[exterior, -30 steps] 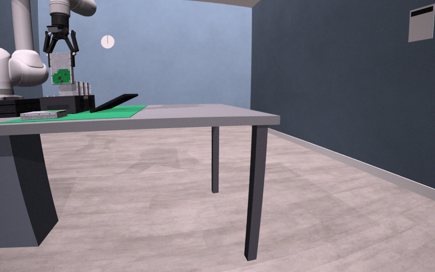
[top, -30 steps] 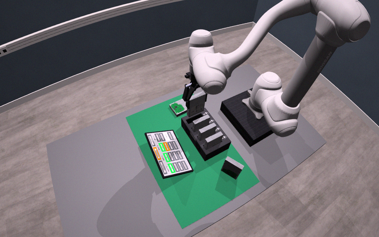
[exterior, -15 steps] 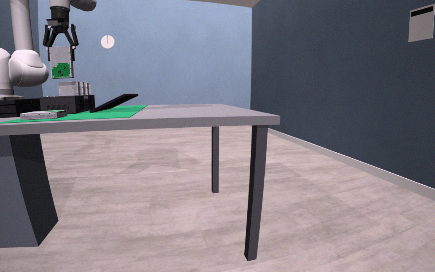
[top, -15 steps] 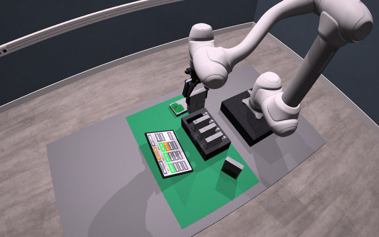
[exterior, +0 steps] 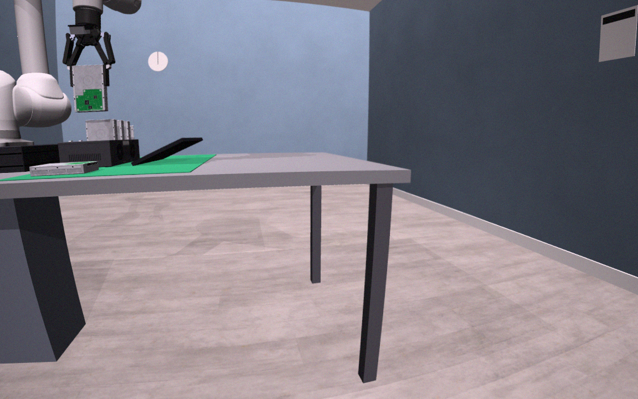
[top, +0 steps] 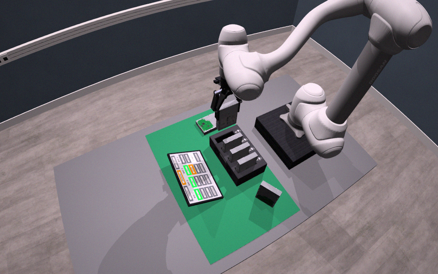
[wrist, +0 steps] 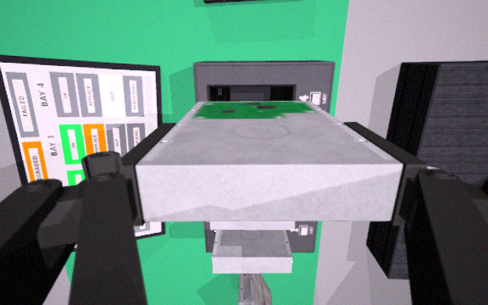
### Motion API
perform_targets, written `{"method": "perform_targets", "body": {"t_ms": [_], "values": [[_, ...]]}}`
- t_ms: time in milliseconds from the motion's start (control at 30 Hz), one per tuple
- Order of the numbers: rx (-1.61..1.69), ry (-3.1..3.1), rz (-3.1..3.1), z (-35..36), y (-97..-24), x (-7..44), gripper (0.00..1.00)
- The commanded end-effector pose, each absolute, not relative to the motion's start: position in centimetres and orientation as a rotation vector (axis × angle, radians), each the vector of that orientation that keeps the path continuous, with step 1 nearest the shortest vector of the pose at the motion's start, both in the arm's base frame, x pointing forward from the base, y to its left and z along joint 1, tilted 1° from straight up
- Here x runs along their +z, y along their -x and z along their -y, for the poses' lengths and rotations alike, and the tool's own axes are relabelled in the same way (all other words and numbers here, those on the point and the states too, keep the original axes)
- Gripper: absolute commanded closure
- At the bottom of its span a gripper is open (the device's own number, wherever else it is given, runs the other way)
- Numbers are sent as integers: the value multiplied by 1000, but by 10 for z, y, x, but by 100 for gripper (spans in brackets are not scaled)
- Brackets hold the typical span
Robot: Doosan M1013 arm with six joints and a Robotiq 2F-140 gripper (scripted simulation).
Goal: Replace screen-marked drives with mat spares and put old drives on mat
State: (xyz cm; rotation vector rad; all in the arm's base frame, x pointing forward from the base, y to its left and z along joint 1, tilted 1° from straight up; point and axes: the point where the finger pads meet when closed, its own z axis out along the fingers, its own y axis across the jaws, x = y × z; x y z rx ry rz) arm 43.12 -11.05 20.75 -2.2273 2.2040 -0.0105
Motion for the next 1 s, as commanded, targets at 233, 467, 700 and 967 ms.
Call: {"method": "perform_targets", "body": {"t_ms": [233, 467, 700, 967], "values": [[-12, 2226, -2203, 110, -432, 209, 90], [-12, 2226, -2203, 109, -433, 209, 90], [-12, 2226, -2203, 105, -439, 210, 90], [-12, 2227, -2203, 97, -448, 211, 90]]}}
